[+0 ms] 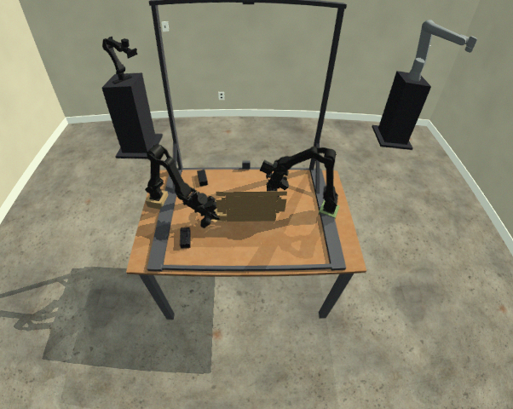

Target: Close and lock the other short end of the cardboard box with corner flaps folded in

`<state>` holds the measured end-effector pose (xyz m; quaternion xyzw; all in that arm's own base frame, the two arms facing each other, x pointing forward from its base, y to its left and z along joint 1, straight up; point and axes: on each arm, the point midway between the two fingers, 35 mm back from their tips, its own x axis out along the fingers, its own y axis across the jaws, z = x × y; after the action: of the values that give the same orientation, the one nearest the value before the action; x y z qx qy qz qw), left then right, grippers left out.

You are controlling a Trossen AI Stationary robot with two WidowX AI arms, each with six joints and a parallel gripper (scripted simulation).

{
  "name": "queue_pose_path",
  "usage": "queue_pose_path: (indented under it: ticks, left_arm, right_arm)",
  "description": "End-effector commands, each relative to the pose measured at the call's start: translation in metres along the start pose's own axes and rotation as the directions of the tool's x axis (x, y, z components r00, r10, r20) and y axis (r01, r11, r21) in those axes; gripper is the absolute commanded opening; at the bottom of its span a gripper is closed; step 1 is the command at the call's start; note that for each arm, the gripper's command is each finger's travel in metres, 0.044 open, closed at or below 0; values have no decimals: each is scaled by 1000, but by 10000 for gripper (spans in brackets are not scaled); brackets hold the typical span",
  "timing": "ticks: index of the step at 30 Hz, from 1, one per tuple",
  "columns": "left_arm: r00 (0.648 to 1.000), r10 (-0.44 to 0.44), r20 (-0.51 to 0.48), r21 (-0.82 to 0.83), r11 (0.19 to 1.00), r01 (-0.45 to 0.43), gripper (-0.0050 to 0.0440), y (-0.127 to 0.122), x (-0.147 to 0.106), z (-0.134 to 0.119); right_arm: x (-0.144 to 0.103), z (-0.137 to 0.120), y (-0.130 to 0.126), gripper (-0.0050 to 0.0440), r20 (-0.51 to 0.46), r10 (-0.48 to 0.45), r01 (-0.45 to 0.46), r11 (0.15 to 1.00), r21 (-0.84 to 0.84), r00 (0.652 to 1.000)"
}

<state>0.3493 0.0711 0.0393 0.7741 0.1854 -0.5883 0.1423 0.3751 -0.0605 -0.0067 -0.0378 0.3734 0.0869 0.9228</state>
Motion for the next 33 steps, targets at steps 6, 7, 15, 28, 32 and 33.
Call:
queue_pose_path:
  ticks: [6, 7, 15, 28, 32, 33]
  left_arm:
    - [1000, 7, -10, 2, 1000, -7, 5, 1, -3, -3]
    - [1000, 7, -10, 2, 1000, -7, 5, 1, -3, -3]
    - [1000, 8, -11, 2, 1000, -8, 5, 1, -3, -3]
    - [1000, 9, -11, 2, 1000, -9, 5, 1, -3, -3]
    - [1000, 9, -11, 2, 1000, -9, 5, 1, -3, -3]
    - [1000, 9, -11, 2, 1000, -9, 5, 1, -3, -3]
  right_arm:
    - [-1, 8, 2, 0, 20, -4, 4, 1000, -3, 1000]
    - [-1, 8, 3, 0, 17, -11, 10, 1000, 5, 1000]
    - [-1, 10, 7, 0, -13, -88, 88, 993, 84, 996]
    - [0, 13, 10, 0, -35, -124, 128, 984, 125, 992]
    - [0, 15, 12, 0, -54, -161, 168, 972, 165, 985]
    - [0, 16, 13, 0, -54, -161, 168, 972, 165, 985]
